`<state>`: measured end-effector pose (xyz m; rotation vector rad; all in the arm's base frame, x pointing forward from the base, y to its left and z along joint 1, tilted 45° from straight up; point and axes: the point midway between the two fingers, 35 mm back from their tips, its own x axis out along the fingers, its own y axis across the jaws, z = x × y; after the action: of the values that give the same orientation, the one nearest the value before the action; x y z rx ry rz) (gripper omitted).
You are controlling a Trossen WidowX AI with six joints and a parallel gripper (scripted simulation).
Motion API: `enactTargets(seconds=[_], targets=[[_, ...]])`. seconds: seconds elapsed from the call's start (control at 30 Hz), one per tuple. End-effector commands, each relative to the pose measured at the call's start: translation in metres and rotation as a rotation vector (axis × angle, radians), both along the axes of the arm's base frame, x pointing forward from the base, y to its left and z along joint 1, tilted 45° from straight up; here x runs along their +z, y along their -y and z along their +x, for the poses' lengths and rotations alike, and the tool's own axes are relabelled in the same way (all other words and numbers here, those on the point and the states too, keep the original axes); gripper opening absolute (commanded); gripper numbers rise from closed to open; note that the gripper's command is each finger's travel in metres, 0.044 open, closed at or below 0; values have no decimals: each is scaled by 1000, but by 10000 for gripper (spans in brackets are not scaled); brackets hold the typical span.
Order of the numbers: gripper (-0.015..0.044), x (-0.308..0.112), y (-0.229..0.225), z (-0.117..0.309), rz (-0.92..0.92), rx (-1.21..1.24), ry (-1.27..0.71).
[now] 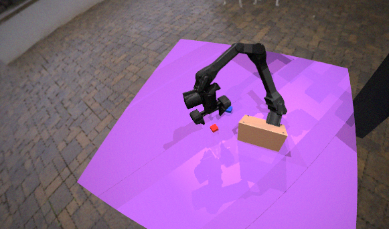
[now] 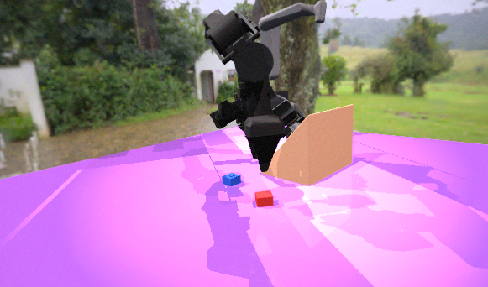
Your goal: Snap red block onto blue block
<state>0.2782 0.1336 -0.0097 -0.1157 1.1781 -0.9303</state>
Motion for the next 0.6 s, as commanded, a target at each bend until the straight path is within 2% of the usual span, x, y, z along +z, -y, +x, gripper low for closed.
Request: enactTargets(seconds=[0.0, 0.23, 0.57], targets=[[440, -1, -1, -5, -20, -22, 18], [440, -25, 23, -3, -21, -22, 18], [440, -37, 34, -3, -22, -22, 18]])
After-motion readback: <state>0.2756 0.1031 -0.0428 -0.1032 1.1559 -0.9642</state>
